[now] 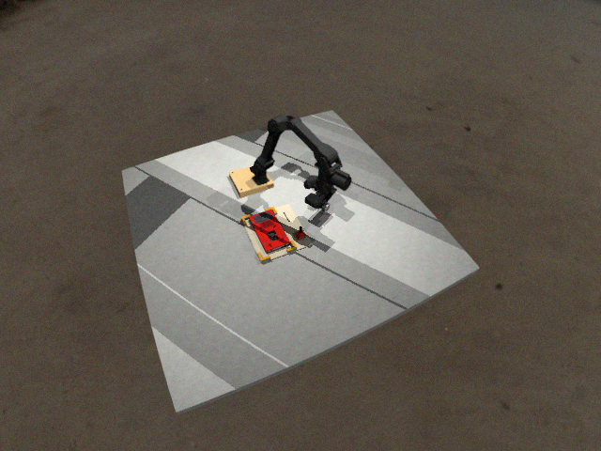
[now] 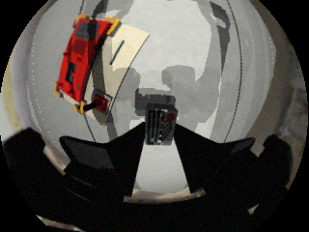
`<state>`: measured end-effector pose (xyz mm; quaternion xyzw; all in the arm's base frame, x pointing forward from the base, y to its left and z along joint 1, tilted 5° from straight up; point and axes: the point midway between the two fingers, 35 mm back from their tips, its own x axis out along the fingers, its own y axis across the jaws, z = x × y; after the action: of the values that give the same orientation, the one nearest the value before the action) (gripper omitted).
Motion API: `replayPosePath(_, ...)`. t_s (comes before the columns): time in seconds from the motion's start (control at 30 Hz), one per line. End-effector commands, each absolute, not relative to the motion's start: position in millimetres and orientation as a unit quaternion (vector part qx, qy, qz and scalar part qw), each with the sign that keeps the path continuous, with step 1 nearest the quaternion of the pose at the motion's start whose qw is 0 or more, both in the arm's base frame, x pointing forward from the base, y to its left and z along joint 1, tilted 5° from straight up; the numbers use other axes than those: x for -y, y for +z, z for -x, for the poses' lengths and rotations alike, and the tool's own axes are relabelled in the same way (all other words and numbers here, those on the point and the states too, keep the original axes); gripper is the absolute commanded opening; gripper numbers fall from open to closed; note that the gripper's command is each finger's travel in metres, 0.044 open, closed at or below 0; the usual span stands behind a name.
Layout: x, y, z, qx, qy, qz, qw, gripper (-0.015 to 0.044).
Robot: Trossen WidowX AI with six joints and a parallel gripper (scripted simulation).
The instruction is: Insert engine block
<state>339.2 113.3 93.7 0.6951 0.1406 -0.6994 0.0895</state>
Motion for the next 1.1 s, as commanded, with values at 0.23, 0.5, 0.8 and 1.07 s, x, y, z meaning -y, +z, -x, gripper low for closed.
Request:
replayPosePath(0.23,-110,127,-337,-0.143,-0.698,-0.695,0.09,0.0)
replayPosePath(0.5,-108,150,-334,-0.143,-0.699,-0.695,0.09,0.0)
replayPosePath(0.8,-92,144,-339,-0.205,-0.683,-0.684,0.153,0.0)
replayPosePath(1.07,-73,136,-345,-0.279,-0.655,-0.663,0.229,0.0)
